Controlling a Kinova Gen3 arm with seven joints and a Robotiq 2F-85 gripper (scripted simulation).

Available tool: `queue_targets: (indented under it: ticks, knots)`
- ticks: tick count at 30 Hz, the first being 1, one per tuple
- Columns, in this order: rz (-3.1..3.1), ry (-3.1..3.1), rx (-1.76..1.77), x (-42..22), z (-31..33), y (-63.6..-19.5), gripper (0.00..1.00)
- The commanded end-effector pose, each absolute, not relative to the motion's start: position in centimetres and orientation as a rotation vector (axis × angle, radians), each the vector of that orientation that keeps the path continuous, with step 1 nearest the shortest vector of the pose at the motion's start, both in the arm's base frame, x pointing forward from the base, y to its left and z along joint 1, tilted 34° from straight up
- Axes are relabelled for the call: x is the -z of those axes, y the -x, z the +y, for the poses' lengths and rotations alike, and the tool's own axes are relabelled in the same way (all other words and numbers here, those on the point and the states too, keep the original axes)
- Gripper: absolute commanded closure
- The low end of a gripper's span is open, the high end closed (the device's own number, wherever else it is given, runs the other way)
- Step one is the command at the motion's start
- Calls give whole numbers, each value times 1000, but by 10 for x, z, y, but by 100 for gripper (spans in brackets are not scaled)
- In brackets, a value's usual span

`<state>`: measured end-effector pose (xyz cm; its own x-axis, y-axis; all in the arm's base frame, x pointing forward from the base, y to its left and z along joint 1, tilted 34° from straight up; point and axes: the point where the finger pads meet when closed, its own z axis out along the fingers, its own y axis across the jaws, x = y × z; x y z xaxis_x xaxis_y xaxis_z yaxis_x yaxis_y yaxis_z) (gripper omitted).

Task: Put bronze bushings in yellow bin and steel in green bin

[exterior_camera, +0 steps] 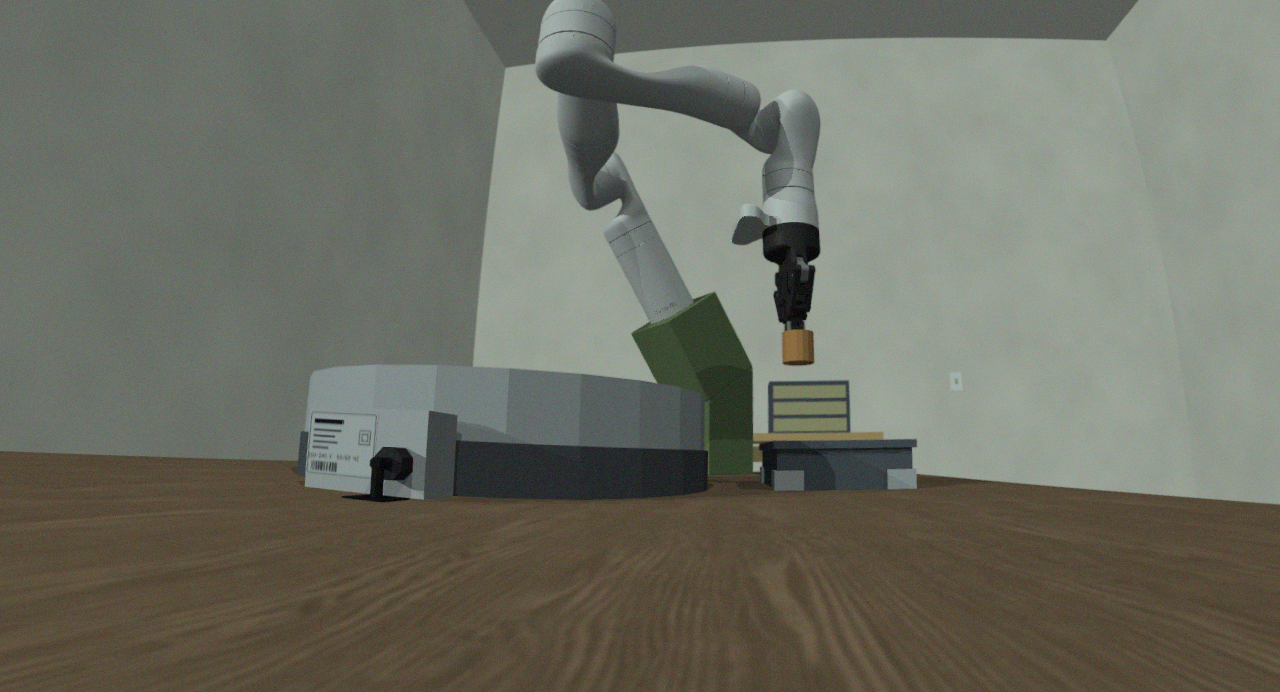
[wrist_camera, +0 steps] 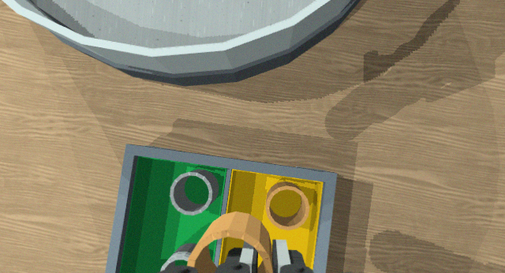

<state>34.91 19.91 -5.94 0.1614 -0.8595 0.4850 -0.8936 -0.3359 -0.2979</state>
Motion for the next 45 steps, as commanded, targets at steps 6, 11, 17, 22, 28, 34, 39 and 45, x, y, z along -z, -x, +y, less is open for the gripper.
queue_targets:
  ticks: [6,11,17,22,28,34,39,45]
  knots:
    - [-1820,-2334,-913,74,223,-340,100]
    - [-1824,-2333,-913,73,223,-341,100]
    - [-1821,-2336,-911,74,224,-340,100]
    - [-1822,-2335,-911,73,224,-340,100]
    - [-1821,-2336,-911,73,224,-340,100]
    - [-1821,-2336,-911,85,219,-346,100]
    - [-1821,-2336,-911,93,215,-350,100]
    - [-1821,-2336,-911,112,206,-360,100]
